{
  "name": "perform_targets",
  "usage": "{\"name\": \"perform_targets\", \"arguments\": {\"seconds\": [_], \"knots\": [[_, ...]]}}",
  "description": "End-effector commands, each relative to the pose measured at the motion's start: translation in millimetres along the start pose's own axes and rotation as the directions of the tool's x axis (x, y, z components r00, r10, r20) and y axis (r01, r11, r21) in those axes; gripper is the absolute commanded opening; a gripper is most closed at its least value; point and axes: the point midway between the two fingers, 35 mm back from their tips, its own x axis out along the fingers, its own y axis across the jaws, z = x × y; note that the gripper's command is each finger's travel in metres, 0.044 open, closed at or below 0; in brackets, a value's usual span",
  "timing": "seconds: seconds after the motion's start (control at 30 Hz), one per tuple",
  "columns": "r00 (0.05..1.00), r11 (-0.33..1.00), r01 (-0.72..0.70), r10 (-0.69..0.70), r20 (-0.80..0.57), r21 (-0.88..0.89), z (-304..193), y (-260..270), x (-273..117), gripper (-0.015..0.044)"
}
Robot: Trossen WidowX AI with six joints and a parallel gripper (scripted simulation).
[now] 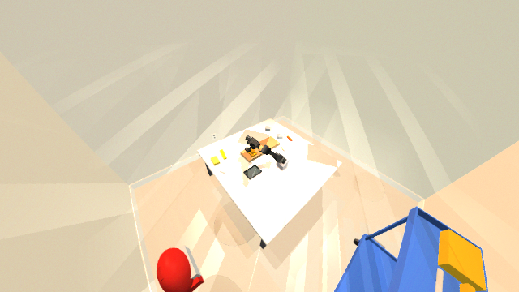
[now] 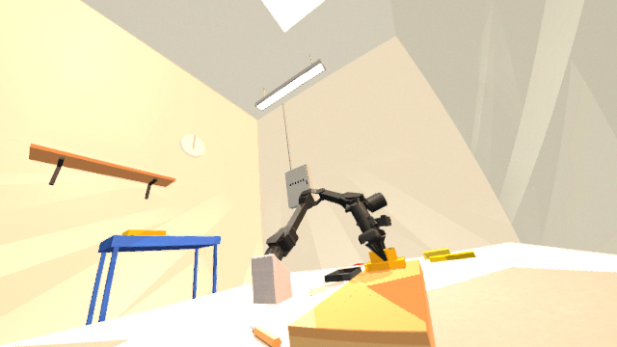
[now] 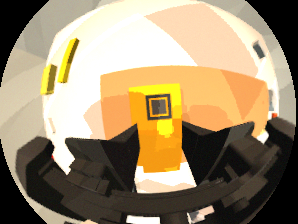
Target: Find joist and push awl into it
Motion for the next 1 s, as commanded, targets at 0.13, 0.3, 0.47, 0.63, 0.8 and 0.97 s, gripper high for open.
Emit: {"name": "perform_targets", "arguments": {"seconds": [0.13,0.3,0.47,0.63,0.8,0.97], "knots": [[1.000,1.000,0.002,-0.002,-0.002,0.002,-0.4,-17.3,0.9,0.0000],[1.000,1.000,0.002,-0.002,-0.002,0.002,-0.5,-27.2,0.9,0.0000],[1.000,1.000,0.003,-0.003,-0.002,0.002,-0.6,-37.1,0.9,0.0000],[1.000,1.000,0.003,-0.003,-0.002,0.002,-0.7,-47.1,1.0,0.0000],[1.000,1.000,0.004,-0.004,-0.003,0.002,-0.7,-57.0,1.0,0.0000],[1.000,1.000,0.004,-0.004,-0.003,0.001,-0.8,-66.9,0.9,0.0000]]}}
